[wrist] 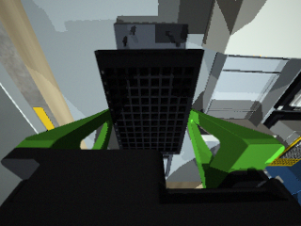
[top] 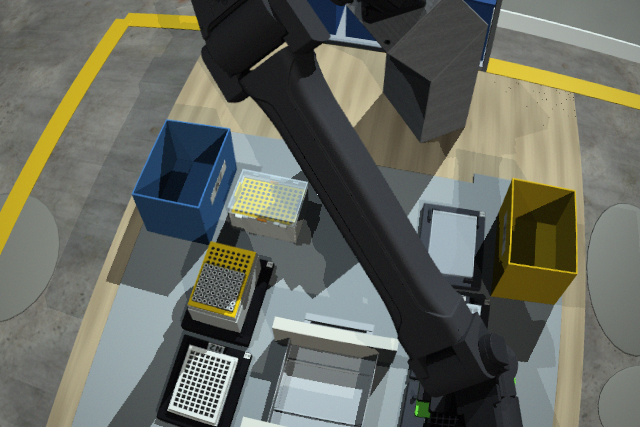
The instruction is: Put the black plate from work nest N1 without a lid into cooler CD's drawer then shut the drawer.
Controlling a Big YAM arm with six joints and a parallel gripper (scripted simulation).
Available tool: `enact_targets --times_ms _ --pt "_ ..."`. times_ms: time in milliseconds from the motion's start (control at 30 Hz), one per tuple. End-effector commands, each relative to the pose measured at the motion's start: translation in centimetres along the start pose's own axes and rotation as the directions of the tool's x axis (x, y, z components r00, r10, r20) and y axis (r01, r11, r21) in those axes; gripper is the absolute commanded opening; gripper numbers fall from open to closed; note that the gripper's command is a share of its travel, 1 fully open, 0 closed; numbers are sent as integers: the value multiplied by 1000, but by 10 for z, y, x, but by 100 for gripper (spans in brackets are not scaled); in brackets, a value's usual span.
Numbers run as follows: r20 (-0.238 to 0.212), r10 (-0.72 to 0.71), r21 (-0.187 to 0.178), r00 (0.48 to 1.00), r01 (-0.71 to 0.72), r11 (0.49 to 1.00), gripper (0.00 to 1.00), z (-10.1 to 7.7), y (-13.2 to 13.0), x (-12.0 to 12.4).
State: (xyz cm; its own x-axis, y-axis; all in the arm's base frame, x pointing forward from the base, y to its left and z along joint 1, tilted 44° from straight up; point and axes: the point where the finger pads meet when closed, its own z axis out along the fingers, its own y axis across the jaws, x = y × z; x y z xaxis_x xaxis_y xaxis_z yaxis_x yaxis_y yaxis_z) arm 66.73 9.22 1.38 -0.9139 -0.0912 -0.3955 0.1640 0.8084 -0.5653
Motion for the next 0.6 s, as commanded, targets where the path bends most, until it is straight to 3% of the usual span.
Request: enact_targets --times_ms 0,333,433,567 --pt "63 32 -26 998 -30 999 0 -38 3 -25" --pt "63 32 -26 998 -30 999 0 -38 3 -25" --pt "37 -62 -5 997 62 998 0 -15 -25 -17" --pt "37 -194 -2 980 194 981 0 -15 -35 -15"
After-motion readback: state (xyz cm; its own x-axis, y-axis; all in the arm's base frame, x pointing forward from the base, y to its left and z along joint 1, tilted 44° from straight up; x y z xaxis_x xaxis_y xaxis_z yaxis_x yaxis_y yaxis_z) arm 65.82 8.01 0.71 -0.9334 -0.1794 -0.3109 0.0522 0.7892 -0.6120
